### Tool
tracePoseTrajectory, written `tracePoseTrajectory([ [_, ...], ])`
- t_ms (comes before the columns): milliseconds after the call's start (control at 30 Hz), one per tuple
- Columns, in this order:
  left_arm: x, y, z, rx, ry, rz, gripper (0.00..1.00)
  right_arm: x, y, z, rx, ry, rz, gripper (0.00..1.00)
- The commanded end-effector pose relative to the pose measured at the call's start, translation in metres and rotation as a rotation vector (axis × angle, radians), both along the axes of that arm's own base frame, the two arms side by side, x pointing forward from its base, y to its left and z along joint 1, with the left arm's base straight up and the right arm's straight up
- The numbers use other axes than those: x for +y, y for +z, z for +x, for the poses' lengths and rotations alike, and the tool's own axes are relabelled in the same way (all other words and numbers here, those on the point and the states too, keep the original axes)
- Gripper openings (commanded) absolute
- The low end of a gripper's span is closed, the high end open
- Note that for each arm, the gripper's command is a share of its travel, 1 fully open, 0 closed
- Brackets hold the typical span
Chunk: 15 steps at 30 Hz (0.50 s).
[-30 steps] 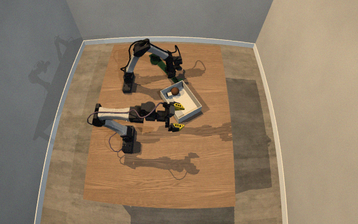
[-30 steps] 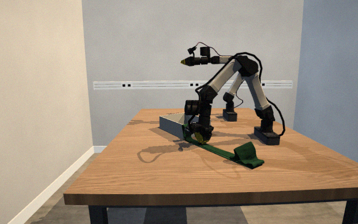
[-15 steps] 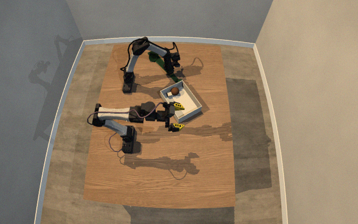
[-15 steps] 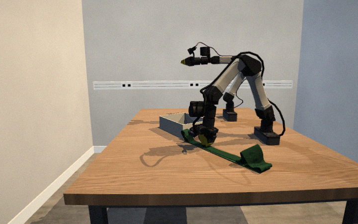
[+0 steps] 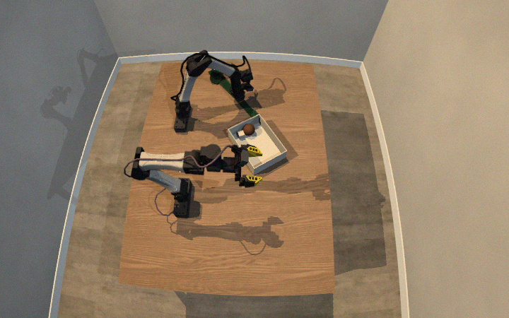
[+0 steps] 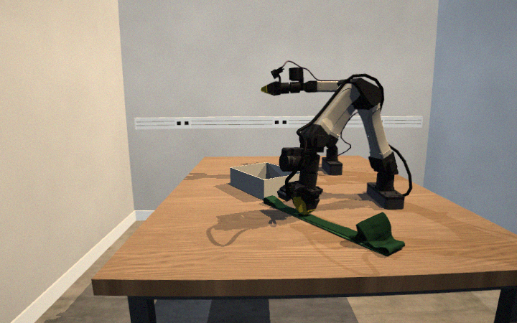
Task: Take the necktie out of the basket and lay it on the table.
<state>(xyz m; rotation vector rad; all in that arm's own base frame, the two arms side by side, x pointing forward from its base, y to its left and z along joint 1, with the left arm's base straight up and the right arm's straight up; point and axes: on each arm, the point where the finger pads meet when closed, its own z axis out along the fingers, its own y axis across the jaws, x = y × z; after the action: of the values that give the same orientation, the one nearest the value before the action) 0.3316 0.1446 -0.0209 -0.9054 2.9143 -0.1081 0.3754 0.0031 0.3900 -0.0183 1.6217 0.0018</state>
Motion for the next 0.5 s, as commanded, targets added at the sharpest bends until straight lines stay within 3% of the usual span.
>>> tracePoseTrajectory([
  [0,0.007,-0.02,-0.026,0.092,-0.003,0.025,0.24,0.0,0.002,0.0,-0.008,0.0,0.0,1.0],
  [467,0.007,0.009,-0.024,0.085,-0.006,0.022,0.24,0.0,0.002,0.0,-0.008,0.0,0.0,1.0],
])
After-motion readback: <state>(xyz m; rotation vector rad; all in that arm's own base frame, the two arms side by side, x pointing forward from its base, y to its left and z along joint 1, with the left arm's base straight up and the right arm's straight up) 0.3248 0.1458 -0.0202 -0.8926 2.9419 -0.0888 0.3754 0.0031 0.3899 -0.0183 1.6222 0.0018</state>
